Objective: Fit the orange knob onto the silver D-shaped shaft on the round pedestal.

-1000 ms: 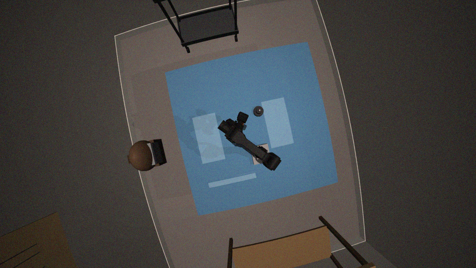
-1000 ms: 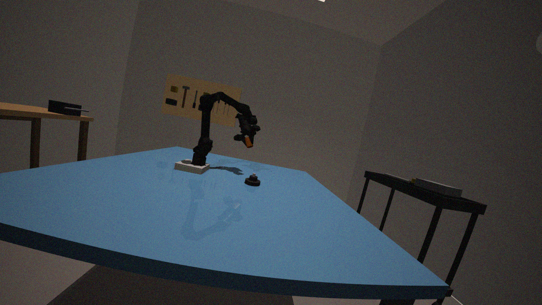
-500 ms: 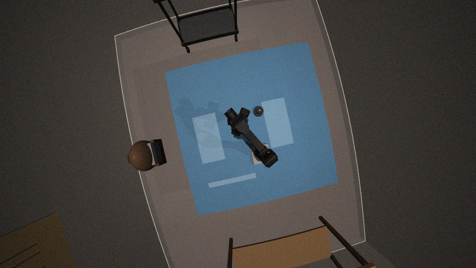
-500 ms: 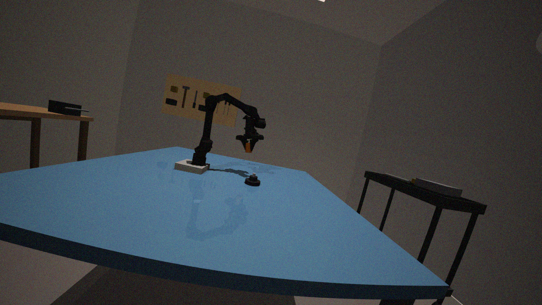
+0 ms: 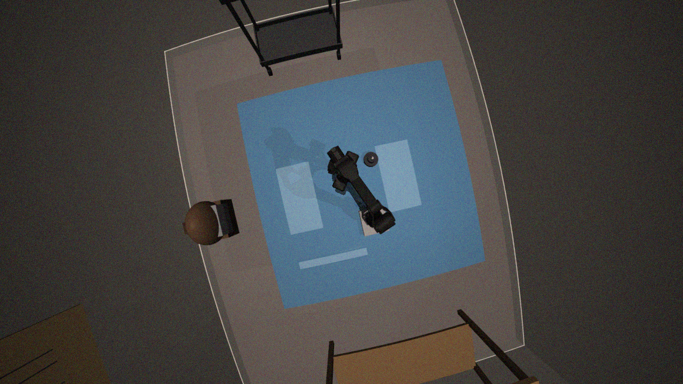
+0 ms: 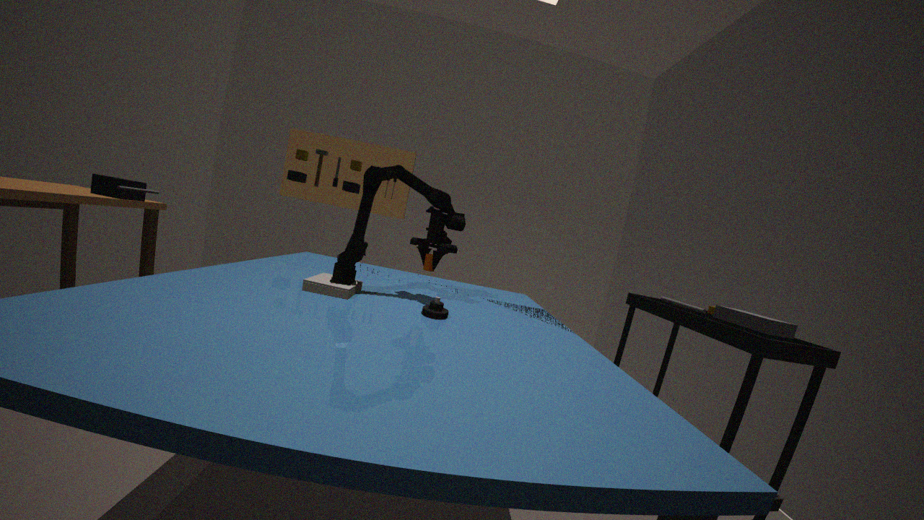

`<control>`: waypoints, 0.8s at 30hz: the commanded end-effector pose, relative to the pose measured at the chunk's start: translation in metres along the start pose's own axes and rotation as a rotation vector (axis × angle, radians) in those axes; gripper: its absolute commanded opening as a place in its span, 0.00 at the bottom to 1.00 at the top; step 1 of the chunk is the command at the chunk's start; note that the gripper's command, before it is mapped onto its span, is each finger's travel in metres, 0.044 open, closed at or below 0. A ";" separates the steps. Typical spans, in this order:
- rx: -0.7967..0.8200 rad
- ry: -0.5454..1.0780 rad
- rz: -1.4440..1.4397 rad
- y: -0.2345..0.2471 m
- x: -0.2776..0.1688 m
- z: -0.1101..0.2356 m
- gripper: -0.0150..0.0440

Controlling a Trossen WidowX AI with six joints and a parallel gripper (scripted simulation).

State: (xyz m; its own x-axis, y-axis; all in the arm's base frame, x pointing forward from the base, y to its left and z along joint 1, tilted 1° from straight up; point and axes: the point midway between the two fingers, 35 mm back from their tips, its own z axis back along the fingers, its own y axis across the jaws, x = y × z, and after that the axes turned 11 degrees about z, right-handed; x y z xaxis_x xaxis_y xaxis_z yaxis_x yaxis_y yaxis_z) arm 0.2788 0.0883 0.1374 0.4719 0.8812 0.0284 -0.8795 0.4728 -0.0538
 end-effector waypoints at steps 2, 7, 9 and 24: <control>0.013 -0.001 0.005 -0.001 0.002 -0.024 0.25; 0.015 -0.002 0.006 -0.003 0.004 -0.048 0.25; 0.016 -0.002 0.006 -0.004 0.005 -0.058 0.25; 0.021 -0.005 0.009 -0.005 0.005 -0.115 0.25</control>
State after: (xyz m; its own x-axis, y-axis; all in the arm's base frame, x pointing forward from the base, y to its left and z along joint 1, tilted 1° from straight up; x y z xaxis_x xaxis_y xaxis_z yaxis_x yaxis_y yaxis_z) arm 0.2925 0.0902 0.0249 0.4681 0.8834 0.0207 -0.8830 0.4685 -0.0291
